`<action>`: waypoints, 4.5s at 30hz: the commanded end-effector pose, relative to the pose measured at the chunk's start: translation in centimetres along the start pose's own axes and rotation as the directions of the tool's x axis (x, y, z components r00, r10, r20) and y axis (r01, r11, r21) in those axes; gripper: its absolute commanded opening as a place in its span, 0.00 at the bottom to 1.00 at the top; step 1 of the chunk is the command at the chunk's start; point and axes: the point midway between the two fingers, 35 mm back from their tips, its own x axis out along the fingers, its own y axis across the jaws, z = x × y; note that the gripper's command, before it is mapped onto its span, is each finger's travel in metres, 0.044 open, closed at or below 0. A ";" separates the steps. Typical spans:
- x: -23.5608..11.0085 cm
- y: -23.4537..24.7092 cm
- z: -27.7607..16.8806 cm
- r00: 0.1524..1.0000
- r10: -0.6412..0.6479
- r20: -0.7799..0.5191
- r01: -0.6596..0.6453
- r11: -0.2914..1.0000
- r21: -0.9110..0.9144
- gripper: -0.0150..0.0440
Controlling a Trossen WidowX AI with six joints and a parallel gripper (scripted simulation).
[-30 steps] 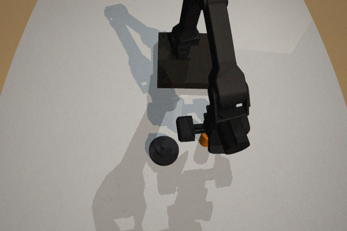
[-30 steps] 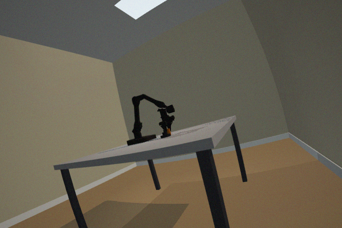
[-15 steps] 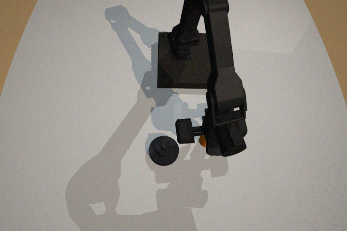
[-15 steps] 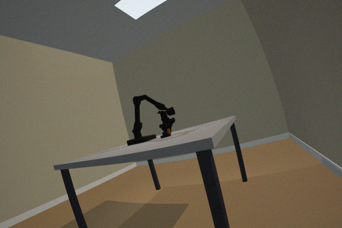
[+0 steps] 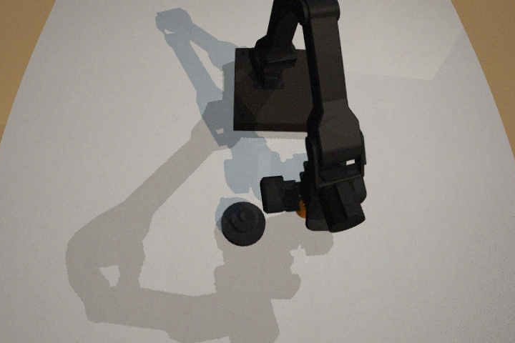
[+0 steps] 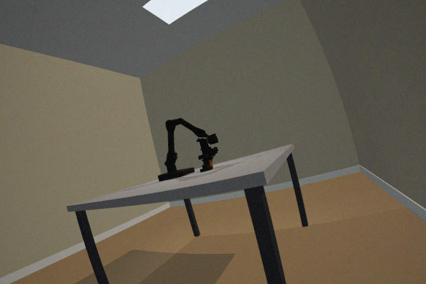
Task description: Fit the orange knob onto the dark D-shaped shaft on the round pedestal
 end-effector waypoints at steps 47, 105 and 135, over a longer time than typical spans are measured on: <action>-11.8 -4.2 1.3 1.000 0.003 -0.008 -0.002 1.000 0.023 0.25; -6.2 -12.7 2.3 1.000 -0.012 0.002 0.012 1.000 0.000 0.25; -6.7 -12.7 2.2 1.000 -0.012 0.002 0.012 0.996 -0.086 0.25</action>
